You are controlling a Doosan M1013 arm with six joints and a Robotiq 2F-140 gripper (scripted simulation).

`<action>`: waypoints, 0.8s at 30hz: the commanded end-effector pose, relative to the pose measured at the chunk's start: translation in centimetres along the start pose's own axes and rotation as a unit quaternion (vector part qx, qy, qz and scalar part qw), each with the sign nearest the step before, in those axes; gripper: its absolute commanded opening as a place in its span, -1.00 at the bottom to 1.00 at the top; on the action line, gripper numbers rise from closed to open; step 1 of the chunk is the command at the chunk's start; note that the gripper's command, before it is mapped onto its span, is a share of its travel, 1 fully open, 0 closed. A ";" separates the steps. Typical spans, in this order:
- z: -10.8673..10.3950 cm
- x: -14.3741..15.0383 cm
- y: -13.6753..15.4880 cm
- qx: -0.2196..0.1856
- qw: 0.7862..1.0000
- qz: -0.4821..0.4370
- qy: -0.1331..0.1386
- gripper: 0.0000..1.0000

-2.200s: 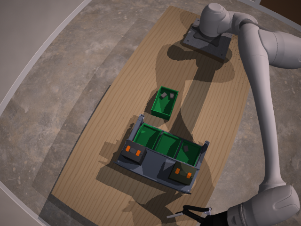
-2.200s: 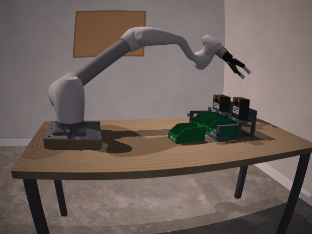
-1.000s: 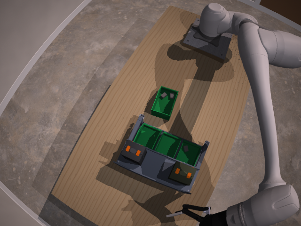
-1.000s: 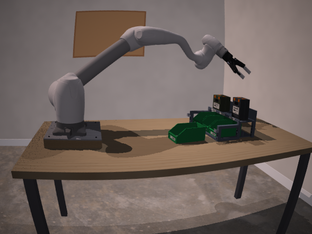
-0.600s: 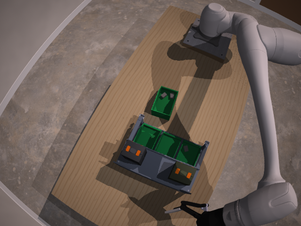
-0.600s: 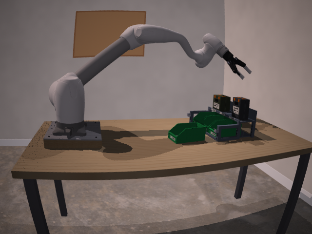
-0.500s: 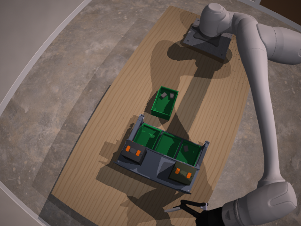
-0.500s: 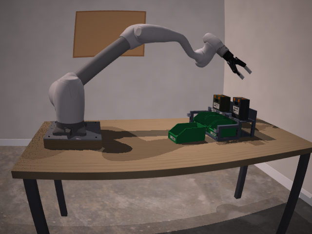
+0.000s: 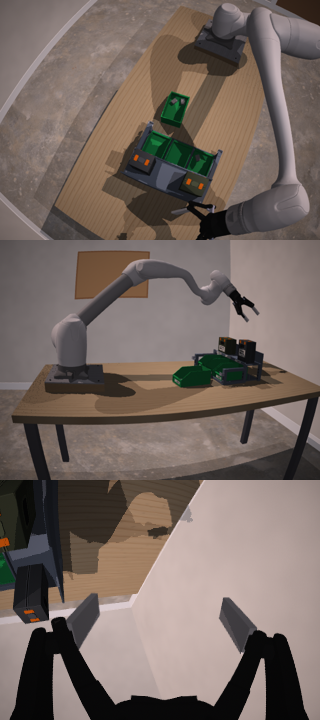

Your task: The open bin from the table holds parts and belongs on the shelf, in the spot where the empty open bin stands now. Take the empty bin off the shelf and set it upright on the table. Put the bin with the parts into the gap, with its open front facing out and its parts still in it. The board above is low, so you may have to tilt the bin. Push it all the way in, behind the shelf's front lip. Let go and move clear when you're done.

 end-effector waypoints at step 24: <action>-0.2 -12.5 6.3 0.076 0.966 0.229 -0.094 1.00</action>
Point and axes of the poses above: the point where the finger pads meet when closed, its own z axis out along the fingers, its own x axis across the jaws, y = z × x, the point moved 5 cm from there along -z, back along the fingers, and after that the axes turned 7 degrees about -z, right-handed, at the moved point
